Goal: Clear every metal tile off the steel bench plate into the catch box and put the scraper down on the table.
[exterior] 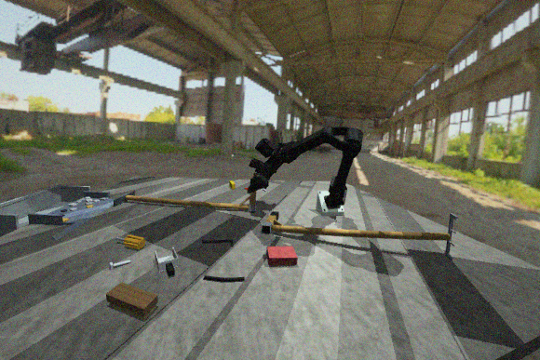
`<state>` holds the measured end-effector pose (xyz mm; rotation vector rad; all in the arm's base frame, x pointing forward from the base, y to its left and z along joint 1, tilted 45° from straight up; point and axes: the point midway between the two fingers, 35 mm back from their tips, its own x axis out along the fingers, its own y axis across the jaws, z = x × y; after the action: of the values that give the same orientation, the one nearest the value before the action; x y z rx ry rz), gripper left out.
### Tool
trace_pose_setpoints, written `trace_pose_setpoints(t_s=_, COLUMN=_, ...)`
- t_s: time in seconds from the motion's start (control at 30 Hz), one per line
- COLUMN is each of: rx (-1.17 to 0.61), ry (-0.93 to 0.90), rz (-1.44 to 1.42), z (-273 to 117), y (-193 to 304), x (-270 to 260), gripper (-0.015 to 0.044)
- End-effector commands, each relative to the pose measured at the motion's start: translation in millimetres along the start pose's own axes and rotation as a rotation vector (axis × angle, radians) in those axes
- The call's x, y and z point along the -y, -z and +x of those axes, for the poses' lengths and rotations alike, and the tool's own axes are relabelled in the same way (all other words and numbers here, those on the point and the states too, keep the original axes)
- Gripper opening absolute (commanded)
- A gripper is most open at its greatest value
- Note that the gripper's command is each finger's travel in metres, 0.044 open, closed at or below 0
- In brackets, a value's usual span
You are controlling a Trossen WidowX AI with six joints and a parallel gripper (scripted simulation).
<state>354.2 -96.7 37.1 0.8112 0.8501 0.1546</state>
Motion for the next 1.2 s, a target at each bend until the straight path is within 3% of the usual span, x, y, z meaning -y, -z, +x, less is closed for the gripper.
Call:
trace_pose_setpoints(t_s=0.0, rx=0.0, ry=-0.001, rz=-0.001, z=0, y=0, x=0, gripper=0.0125)
trace_pose_setpoints(t_s=0.23, rx=0.0, ry=-0.001, rz=-0.001, z=0, y=0, x=0, gripper=0.0078)
trace_pose_setpoints(t_s=0.33, rx=0.0, ry=-0.002, rz=0.0, z=-1, y=0, x=0, gripper=0.0)
trace_pose_setpoints(t_s=1.17, rx=0.0, ry=-0.03, rz=-0.029, z=-2, y=-2, x=-24, gripper=0.0)
